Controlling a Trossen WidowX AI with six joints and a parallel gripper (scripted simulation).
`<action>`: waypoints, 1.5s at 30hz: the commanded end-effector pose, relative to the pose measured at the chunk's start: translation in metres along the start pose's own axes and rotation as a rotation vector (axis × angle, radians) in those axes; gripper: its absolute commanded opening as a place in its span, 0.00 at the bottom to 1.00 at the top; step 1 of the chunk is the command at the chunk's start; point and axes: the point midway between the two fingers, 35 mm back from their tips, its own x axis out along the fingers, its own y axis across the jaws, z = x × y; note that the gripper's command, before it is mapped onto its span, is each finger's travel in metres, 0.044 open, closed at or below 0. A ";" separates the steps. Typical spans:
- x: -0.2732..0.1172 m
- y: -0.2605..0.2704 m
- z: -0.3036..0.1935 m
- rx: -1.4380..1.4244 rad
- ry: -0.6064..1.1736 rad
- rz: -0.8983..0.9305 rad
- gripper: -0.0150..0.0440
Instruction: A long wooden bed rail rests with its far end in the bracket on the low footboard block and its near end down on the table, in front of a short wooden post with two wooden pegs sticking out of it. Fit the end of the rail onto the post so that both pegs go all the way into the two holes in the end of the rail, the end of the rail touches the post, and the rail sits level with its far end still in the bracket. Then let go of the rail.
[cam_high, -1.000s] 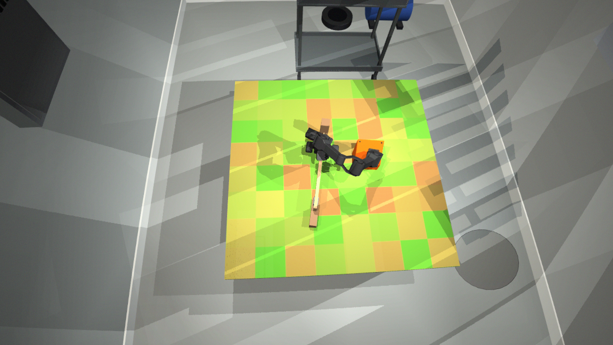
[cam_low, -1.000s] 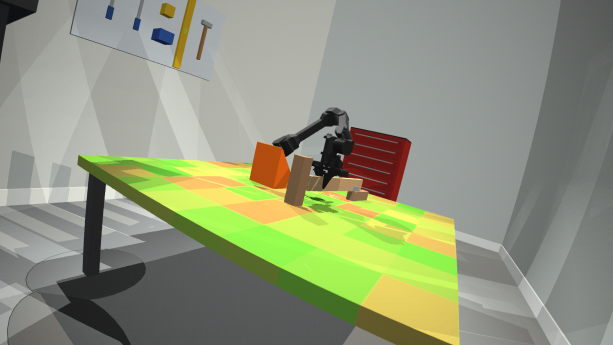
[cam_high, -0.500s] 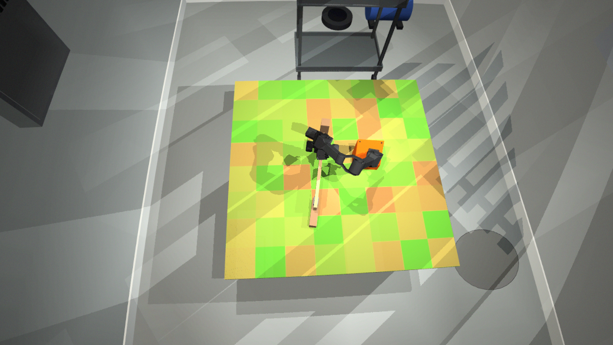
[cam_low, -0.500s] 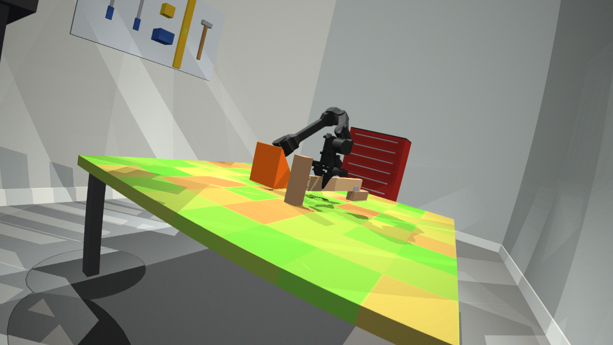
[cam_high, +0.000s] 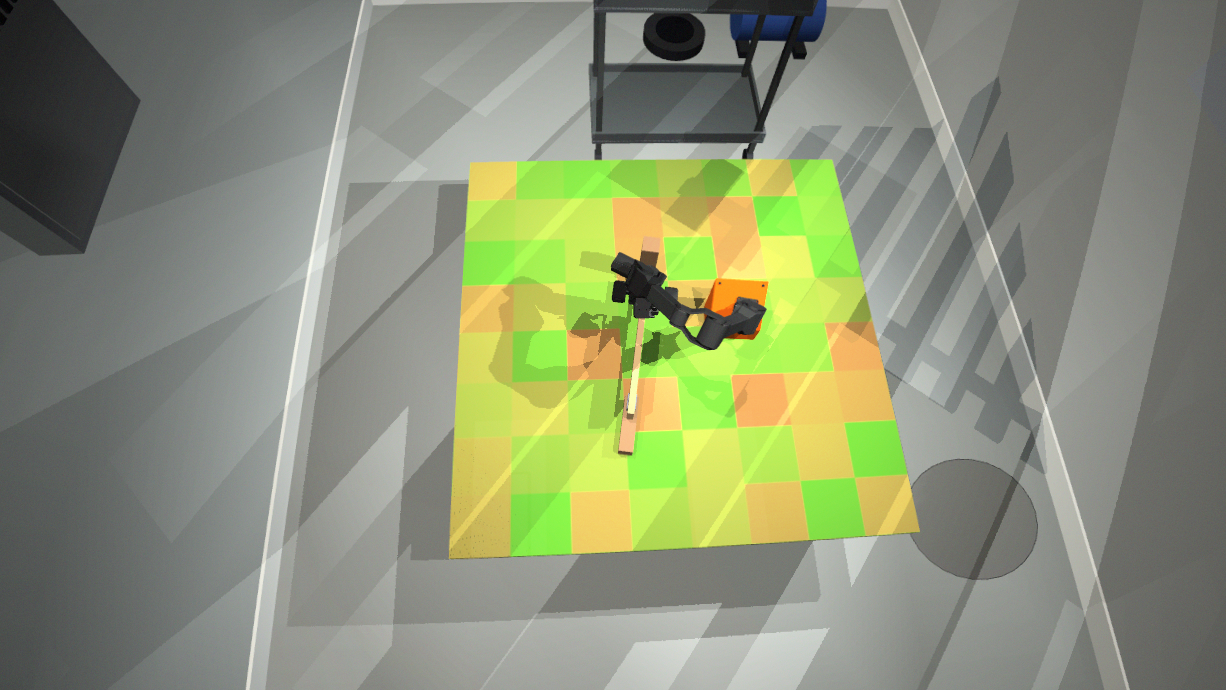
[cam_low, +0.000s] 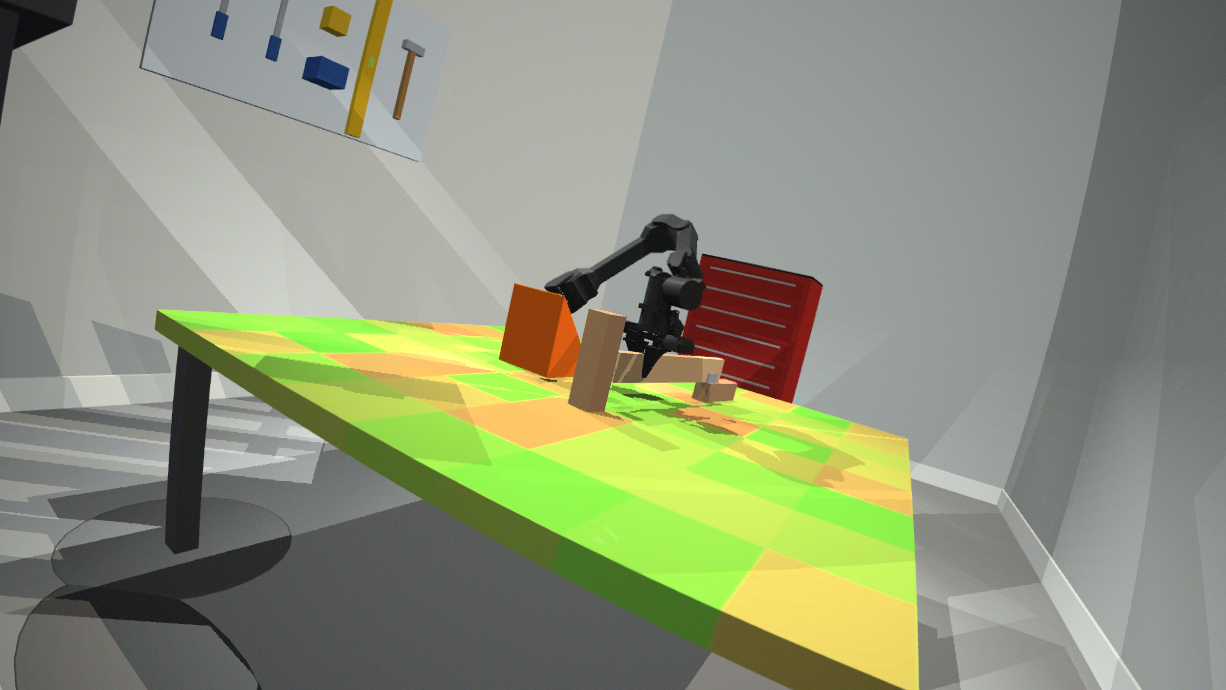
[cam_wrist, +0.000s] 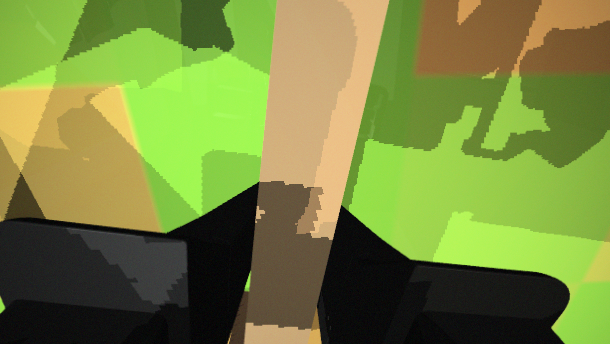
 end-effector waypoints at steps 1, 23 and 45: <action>-0.002 -0.001 -0.003 -0.001 0.001 -0.007 0.25; -0.003 -0.001 -0.009 -0.001 0.001 -0.007 0.25; -0.002 -0.001 -0.016 -0.001 0.002 -0.007 0.25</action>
